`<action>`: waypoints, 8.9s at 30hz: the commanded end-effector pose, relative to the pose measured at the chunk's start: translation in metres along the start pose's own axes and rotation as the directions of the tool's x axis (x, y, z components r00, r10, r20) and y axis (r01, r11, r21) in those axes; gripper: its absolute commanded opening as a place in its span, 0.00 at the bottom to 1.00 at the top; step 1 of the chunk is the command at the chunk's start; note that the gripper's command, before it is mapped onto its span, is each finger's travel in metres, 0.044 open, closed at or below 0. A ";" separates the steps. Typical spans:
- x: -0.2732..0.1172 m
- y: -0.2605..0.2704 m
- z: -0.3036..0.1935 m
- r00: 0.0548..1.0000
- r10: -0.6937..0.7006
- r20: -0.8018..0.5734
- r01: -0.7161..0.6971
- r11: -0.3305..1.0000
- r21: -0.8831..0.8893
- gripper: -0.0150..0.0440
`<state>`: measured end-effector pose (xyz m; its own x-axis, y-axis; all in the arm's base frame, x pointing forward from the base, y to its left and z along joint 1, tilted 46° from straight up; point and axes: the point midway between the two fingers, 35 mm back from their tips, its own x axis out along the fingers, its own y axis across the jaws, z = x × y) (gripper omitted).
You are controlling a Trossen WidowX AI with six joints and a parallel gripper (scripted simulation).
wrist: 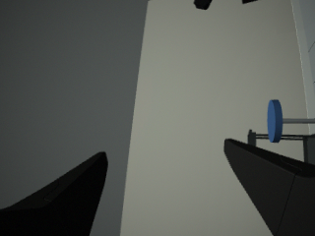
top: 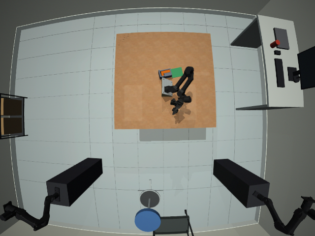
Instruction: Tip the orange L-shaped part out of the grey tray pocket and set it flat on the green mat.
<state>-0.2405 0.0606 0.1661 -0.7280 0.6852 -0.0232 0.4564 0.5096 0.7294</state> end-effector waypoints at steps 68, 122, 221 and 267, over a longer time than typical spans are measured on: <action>-0.572 0.053 0.095 -0.729 -0.683 0.034 -0.684 0.728 -0.034 0.56; -0.349 0.023 0.380 -0.474 -0.874 0.105 0.636 -0.258 0.727 0.56; -0.324 0.099 0.363 -0.474 -0.874 0.104 0.385 -0.099 0.918 0.73; -0.389 0.075 0.330 -0.475 -0.874 0.103 -0.608 0.411 0.679 0.73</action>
<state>0.2465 0.0086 0.0082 -0.0010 -0.7132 -0.7009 0.9790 0.1423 -0.1462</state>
